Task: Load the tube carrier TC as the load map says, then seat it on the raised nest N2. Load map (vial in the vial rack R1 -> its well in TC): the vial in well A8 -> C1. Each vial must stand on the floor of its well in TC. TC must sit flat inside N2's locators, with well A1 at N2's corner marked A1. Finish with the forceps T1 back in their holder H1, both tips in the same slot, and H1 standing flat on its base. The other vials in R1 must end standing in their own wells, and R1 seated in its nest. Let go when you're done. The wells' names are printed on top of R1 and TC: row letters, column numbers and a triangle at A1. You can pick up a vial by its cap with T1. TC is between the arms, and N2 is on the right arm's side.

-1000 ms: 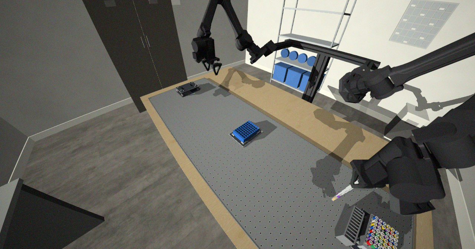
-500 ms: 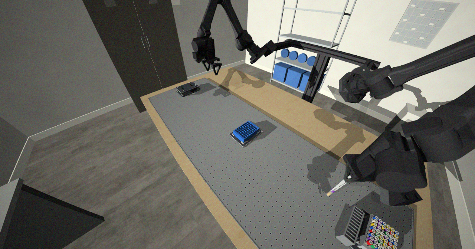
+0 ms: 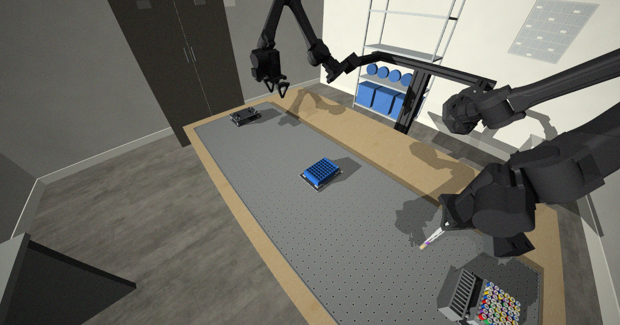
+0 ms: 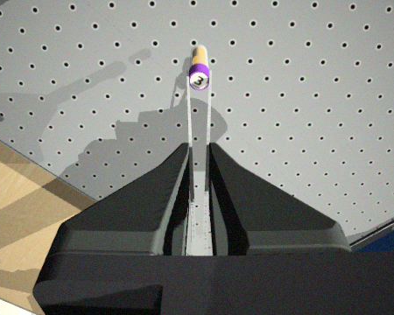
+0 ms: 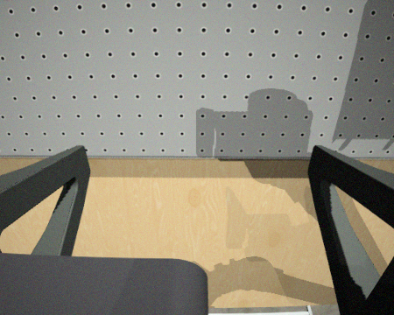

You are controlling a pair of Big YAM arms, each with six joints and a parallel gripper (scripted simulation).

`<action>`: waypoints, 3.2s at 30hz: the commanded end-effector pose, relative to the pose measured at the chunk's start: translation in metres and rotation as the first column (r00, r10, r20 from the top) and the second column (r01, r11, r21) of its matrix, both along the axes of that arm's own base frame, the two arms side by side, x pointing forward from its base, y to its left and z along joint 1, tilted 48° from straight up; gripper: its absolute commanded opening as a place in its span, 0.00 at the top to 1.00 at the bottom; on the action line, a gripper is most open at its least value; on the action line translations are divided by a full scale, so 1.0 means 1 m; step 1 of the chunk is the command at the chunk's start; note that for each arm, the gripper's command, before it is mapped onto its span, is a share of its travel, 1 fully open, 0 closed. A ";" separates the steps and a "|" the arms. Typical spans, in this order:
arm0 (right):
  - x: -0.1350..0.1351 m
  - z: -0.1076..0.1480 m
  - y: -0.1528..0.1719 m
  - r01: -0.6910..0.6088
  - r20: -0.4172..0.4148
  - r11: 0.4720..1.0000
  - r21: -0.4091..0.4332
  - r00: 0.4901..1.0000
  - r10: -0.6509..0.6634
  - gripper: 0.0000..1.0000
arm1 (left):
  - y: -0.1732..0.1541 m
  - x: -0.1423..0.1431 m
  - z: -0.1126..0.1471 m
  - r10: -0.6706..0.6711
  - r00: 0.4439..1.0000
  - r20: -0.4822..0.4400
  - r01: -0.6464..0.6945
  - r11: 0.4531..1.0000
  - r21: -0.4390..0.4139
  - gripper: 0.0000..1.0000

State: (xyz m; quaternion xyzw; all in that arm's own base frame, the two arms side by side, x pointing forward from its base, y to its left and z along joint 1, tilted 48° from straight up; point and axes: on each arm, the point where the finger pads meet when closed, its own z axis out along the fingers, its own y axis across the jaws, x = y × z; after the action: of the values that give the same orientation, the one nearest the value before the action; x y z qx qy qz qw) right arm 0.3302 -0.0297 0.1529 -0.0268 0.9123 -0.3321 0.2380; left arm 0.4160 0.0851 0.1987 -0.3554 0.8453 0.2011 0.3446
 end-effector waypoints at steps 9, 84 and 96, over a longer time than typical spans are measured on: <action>0.005 0.008 0.002 0.004 0.019 1.000 0.007 1.000 -0.004 0.00 | -0.020 0.004 -0.014 -0.005 1.000 0.015 0.005 1.000 -0.007 0.91; 0.005 0.008 0.002 0.004 0.019 1.000 0.007 1.000 -0.004 0.00 | -0.104 0.008 -0.083 -0.007 1.000 0.021 0.007 1.000 -0.009 0.91; 0.005 0.008 0.002 0.004 0.019 1.000 0.007 1.000 -0.004 0.00 | -0.122 0.015 -0.090 -0.007 0.999 0.035 0.008 1.000 -0.015 0.91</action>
State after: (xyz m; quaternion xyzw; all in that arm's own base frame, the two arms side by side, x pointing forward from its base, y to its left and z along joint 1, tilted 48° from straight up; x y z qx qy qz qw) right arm 0.3302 -0.0297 0.1529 -0.0268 0.9123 -0.3321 0.2380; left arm 0.4186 -0.0223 0.1018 -0.3532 0.8470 0.2034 0.3413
